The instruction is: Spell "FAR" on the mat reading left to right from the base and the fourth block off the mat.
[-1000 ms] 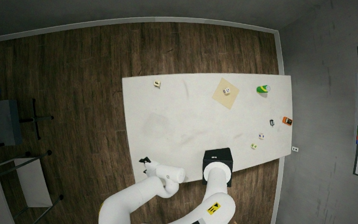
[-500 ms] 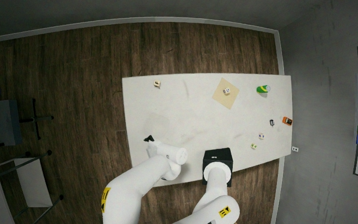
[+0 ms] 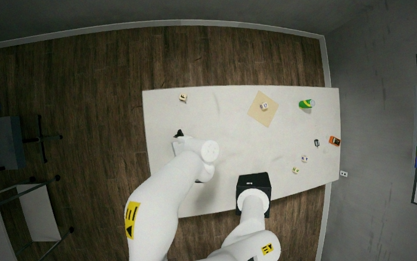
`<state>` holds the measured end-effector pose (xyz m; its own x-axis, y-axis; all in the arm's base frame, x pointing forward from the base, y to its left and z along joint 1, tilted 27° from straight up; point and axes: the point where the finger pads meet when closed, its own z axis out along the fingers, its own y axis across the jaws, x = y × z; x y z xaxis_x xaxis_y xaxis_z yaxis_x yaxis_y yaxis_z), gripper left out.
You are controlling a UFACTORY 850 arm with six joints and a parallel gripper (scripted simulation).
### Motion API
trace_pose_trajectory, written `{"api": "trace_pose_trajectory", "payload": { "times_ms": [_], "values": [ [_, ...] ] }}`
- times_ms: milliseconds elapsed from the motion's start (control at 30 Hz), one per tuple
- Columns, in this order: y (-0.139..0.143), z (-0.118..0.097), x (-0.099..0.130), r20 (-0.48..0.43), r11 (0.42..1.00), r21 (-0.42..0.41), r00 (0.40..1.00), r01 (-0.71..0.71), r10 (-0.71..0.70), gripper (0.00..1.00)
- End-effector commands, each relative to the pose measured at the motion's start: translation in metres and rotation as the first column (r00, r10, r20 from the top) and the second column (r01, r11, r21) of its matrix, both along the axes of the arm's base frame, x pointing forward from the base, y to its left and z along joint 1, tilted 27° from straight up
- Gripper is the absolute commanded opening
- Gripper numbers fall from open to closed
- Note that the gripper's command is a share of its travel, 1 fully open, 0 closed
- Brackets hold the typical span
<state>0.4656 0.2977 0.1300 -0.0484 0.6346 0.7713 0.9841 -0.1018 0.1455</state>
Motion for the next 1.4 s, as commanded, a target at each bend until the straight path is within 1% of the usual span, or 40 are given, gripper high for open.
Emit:
{"api": "trace_pose_trajectory", "payload": {
  "times_ms": [0, 33, 67, 133, 167, 233, 267, 333, 367, 433, 467, 567, 600, 633, 667, 733, 767, 833, 867, 900, 933, 967, 1000, 1033, 1067, 1133, 1200, 1233, 1300, 1333, 1367],
  "values": [
    [-0.018, -0.005, 0.036, -0.032, 0.999, -0.05, 0.999, -0.007, 0.005, 1.0],
    [-0.031, -0.008, 0.06, -0.041, 0.996, -0.084, 0.999, -0.002, -0.001, 1.0],
    [-0.034, -0.009, 0.065, -0.043, 0.996, -0.092, 0.999, -0.001, -0.003, 1.0],
    [-0.034, -0.009, 0.065, -0.043, 0.996, -0.092, 0.999, -0.001, -0.003, 1.0],
    [-0.048, -0.012, 0.088, -0.05, 0.992, -0.125, 0.999, 0.004, -0.011, 1.0],
    [-0.048, -0.012, 0.088, -0.05, 0.992, -0.125, 0.999, 0.004, -0.011, 1.0],
    [-0.06, -0.014, 0.108, -0.058, 0.988, -0.155, 0.998, 0.008, -0.017, 1.0],
    [-0.06, -0.014, 0.108, -0.058, 0.988, -0.155, 0.998, 0.008, -0.017, 1.0],
    [-0.071, -0.016, 0.128, -0.063, 0.983, -0.184, 0.998, 0.012, -0.024, 1.0],
    [-0.071, -0.016, 0.128, -0.063, 0.983, -0.184, 0.998, 0.012, -0.024, 1.0],
    [-0.081, -0.019, 0.145, -0.07, 0.978, -0.208, 0.997, 0.014, -0.029, 1.0],
    [-0.081, -0.019, 0.145, -0.07, 0.978, -0.208, 0.997, 0.014, -0.029, 1.0],
    [-0.091, -0.021, 0.162, -0.074, 0.972, -0.233, 0.997, 0.019, -0.037, 1.0],
    [-0.091, -0.021, 0.162, -0.074, 0.972, -0.233, 0.997, 0.019, -0.037, 1.0],
    [-0.1, -0.022, 0.177, -0.079, 0.967, -0.253, 0.996, 0.02, -0.041, 1.0],
    [-0.1, -0.022, 0.177, -0.079, 0.967, -0.253, 0.996, 0.02, -0.041, 1.0],
    [-0.108, -0.024, 0.191, -0.083, 0.962, -0.273, 0.995, 0.022, -0.046, 1.0],
    [-0.108, -0.024, 0.191, -0.083, 0.962, -0.273, 0.995, 0.022, -0.046, 1.0],
    [-0.116, -0.026, 0.204, -0.086, 0.956, -0.293, 0.995, 0.025, -0.052, 1.0],
    [-0.116, -0.026, 0.204, -0.086, 0.956, -0.293, 0.995, 0.025, -0.052, 1.0],
    [-0.123, -0.027, 0.216, -0.09, 0.951, -0.309, 0.994, 0.026, -0.056, 1.0],
    [-0.123, -0.027, 0.216, -0.09, 0.951, -0.309, 0.994, 0.026, -0.056, 1.0],
    [-0.129, -0.028, 0.227, -0.093, 0.946, -0.323, 0.994, 0.026, -0.06, 1.0],
    [-0.129, -0.028, 0.227, -0.093, 0.946, -0.323, 0.994, 0.026, -0.06, 1.0],
    [-0.135, -0.03, 0.237, -0.096, 0.941, -0.338, 0.993, 0.028, -0.064, 1.0],
    [-0.135, -0.03, 0.237, -0.096, 0.941, -0.338, 0.993, 0.028, -0.064, 1.0],
    [-0.145, -0.032, 0.255, -0.1, 0.932, -0.362, 0.992, 0.03, -0.071, 1.0],
    [-0.145, -0.032, 0.255, -0.1, 0.932, -0.362, 0.992, 0.03, -0.071, 1.0],
    [-0.152, -0.033, 0.268, -0.104, 0.925, -0.38, 0.992, 0.031, -0.076, 1.0],
    [-0.152, -0.033, 0.268, -0.104, 0.925, -0.38, 0.992, 0.031, -0.076, 1.0],
    [-0.156, -0.034, 0.274, -0.105, 0.921, -0.387, 0.991, 0.031, -0.078, 1.0]
  ]
}}
